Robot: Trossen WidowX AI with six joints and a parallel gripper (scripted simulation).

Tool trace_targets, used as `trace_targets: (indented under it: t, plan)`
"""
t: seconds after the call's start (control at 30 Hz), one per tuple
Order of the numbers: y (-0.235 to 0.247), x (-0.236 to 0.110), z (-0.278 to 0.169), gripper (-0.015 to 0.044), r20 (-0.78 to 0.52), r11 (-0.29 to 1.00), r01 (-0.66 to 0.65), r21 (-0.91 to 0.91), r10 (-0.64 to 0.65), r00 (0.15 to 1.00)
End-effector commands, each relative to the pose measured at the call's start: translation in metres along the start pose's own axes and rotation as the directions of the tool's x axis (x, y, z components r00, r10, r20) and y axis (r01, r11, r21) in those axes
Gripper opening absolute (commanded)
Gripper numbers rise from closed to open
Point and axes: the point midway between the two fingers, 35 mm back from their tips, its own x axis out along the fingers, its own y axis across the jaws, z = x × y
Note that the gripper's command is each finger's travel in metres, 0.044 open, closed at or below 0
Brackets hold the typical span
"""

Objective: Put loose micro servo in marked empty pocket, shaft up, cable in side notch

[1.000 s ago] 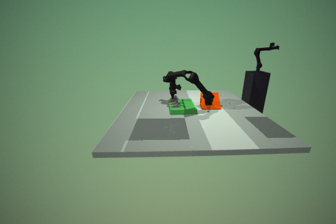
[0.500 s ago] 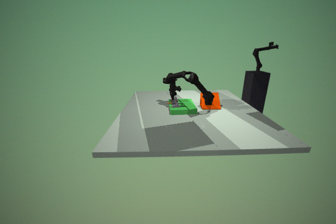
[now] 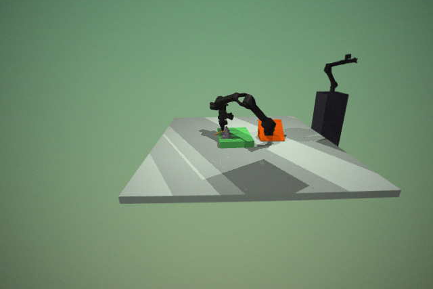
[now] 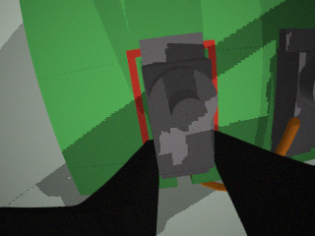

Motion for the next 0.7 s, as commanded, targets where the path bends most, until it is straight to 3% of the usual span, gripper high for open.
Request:
trace_targets:
  t: [0.0,0.17,0.4,0.57,0.67]
  plan:
    - [0.000,0.000,0.000,0.0053,-0.005,1.000,0.004,0.004,-0.004,1.000]
    - [0.000,0.000,0.000,0.0184,-0.005,1.000,0.004,0.004,-0.004,1.000]
    - [-0.002,-0.032,0.001,0.0187,-0.005,1.000,0.003,0.005,-0.003,1.000]
    - [-0.002,-0.035,0.000,0.0187,-0.005,1.000,0.003,0.005,-0.003,1.000]
    - [0.001,-0.042,0.013,0.0266,-0.012,1.000,0.000,0.009,0.000,1.000]
